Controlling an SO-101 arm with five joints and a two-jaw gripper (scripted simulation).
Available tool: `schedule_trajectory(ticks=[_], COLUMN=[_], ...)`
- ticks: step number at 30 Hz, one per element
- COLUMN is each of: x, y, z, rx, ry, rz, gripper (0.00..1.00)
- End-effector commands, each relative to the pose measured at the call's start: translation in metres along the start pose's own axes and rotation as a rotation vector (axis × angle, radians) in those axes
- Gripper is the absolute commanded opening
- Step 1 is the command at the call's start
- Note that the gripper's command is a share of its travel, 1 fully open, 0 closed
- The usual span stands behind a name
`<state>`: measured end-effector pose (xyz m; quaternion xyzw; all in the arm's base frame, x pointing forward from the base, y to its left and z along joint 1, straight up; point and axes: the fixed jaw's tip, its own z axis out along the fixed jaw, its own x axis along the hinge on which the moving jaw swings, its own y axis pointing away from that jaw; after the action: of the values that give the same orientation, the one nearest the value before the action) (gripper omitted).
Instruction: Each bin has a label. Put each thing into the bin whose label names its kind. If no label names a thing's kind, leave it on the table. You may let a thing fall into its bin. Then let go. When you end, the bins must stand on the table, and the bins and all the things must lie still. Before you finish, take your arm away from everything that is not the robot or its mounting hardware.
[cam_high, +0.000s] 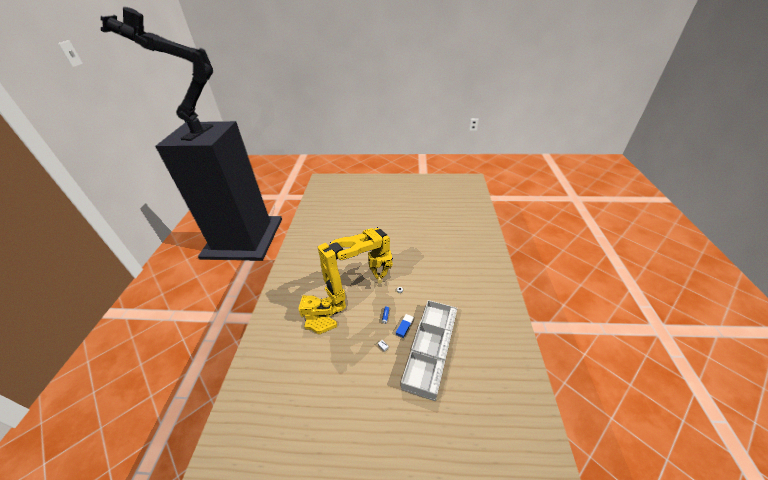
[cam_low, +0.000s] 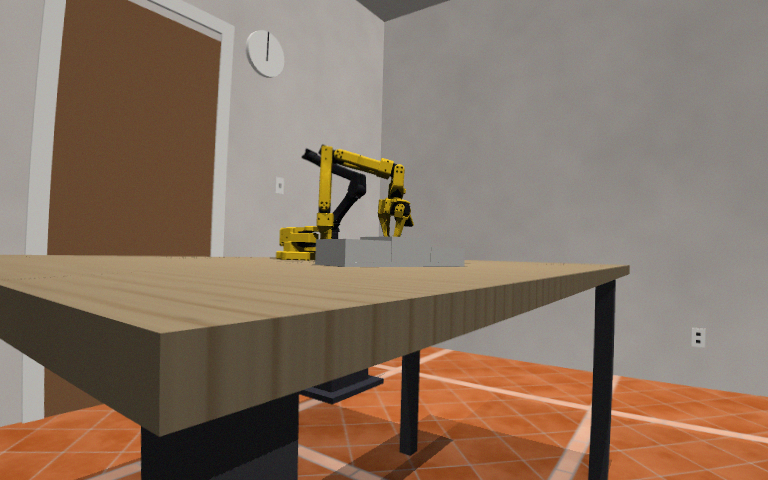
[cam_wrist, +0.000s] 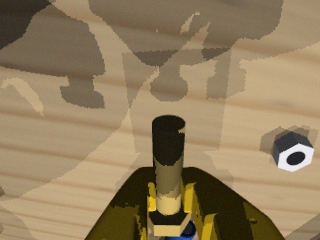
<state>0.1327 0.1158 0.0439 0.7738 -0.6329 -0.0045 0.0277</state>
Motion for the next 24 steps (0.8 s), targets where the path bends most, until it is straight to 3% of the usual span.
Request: schedule_trajectory(ticks=[1, 10, 17, 24], x=[-0.003, 0.004, 0.019, 0.044], y=[-0.007, -0.01, -0.017, -0.026], z=[-0.012, -0.014, -0.018, -0.025], rx=[0.059, 0.06, 0.062, 0.065], ry=[-0.033, -0.032, -0.029, -0.024], rz=[-0.005, -0.038, -0.107, -0.219], gripper=[0.0, 0.0, 0.0, 0.0])
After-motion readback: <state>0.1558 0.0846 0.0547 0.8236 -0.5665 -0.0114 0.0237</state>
